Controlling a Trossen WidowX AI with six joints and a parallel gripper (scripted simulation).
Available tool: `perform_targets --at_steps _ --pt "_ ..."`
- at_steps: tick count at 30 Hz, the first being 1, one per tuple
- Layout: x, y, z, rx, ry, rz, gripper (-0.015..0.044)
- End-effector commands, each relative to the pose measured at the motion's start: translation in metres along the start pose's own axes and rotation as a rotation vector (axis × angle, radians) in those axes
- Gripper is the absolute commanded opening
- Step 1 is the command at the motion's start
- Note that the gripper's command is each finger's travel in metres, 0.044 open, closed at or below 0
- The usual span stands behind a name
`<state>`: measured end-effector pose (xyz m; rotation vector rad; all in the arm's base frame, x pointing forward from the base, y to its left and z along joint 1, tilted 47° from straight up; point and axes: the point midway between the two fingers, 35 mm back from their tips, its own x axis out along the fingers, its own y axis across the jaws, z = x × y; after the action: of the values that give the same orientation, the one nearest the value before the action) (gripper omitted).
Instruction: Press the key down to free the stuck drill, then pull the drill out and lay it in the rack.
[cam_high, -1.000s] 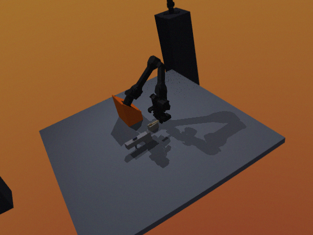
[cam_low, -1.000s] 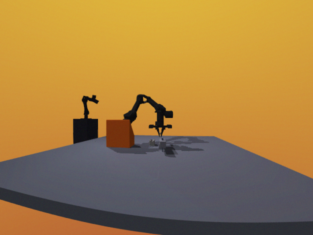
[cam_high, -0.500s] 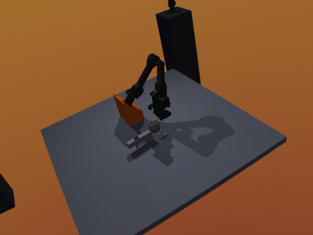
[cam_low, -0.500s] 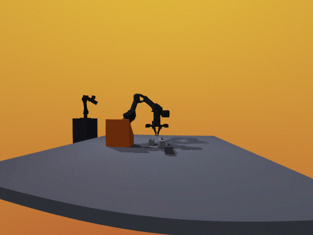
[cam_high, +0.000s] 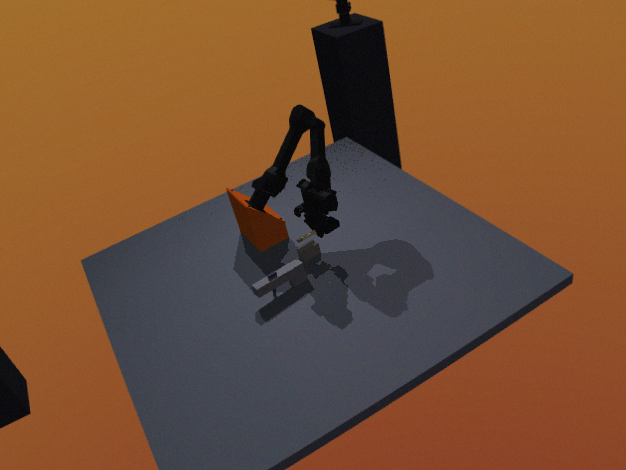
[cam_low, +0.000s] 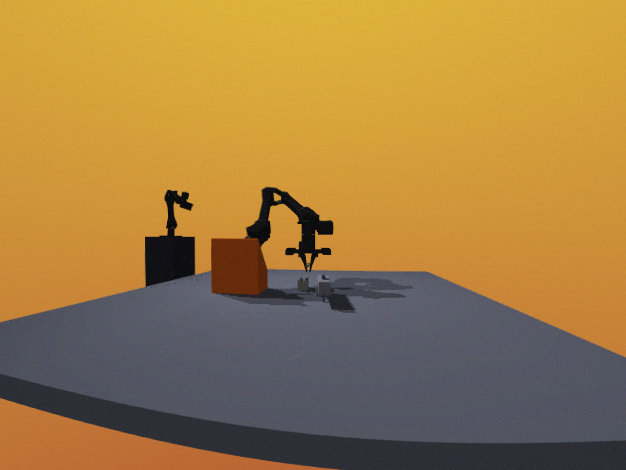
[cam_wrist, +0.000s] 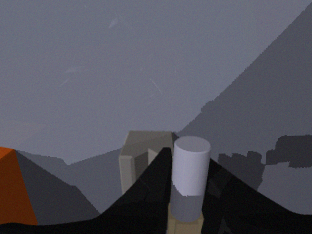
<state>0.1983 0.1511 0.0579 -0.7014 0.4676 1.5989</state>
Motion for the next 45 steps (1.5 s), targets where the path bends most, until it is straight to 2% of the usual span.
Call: perform_targets --at_steps 1,10,45 --pt "0.001 0.008 0.0 0.008 0.001 0.003 0.0" --pt "0.003 0.021 0.0 0.009 0.0 0.004 0.0" --pt "0.043 0.018 0.002 0.009 -0.002 0.004 0.0"
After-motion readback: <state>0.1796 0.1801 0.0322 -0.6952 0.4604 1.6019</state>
